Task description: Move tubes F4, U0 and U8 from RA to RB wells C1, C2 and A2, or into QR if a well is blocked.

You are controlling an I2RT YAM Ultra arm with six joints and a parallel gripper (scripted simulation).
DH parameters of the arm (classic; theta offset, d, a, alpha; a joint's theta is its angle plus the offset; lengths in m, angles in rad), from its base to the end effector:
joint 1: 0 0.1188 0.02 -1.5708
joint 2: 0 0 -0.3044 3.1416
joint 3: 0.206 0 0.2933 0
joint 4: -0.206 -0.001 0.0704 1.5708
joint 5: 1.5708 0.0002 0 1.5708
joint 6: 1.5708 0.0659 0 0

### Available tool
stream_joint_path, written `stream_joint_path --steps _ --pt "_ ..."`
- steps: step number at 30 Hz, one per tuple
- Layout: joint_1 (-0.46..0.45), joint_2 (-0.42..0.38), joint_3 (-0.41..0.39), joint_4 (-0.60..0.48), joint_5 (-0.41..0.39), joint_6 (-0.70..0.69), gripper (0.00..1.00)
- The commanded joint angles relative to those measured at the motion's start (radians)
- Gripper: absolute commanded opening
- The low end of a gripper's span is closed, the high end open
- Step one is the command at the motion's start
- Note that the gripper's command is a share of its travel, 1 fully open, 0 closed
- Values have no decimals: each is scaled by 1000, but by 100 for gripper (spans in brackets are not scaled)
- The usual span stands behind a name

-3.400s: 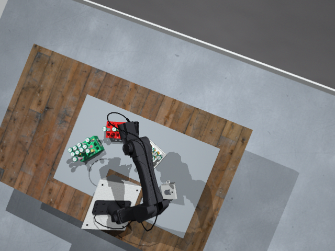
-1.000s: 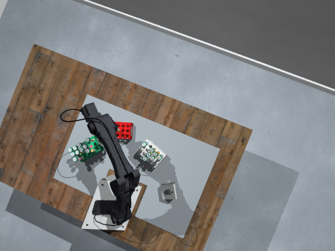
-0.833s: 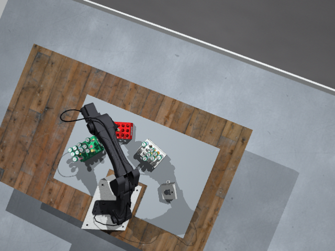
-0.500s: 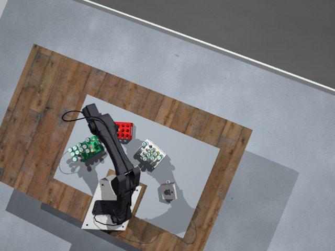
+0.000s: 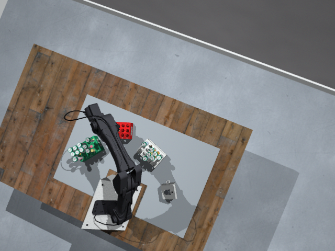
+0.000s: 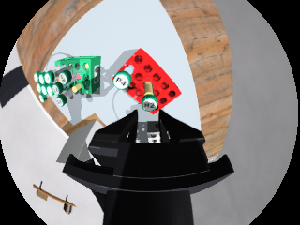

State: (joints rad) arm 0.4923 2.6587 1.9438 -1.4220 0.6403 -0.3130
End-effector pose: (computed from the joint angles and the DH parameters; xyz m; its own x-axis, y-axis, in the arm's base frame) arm 0.4407 0.1928 0.0133 -0.5040 -0.5505 0.6655 -0.8583 0.4054 -0.3146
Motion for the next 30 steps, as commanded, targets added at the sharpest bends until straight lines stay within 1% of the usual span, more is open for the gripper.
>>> stream_joint_path --steps 1,2,9,14,22,26,30 --pt "9 -31 -14 43 12 -16 30" --pt "11 -32 -7 44 11 -16 30" --pt "1 -37 -34 58 12 -21 30" --pt "5 -39 -31 62 14 -23 30" --pt "-6 -44 -56 77 15 -28 30" --pt "-1 -46 -53 84 16 -30 30" --pt "0 -45 -66 88 16 -32 30"
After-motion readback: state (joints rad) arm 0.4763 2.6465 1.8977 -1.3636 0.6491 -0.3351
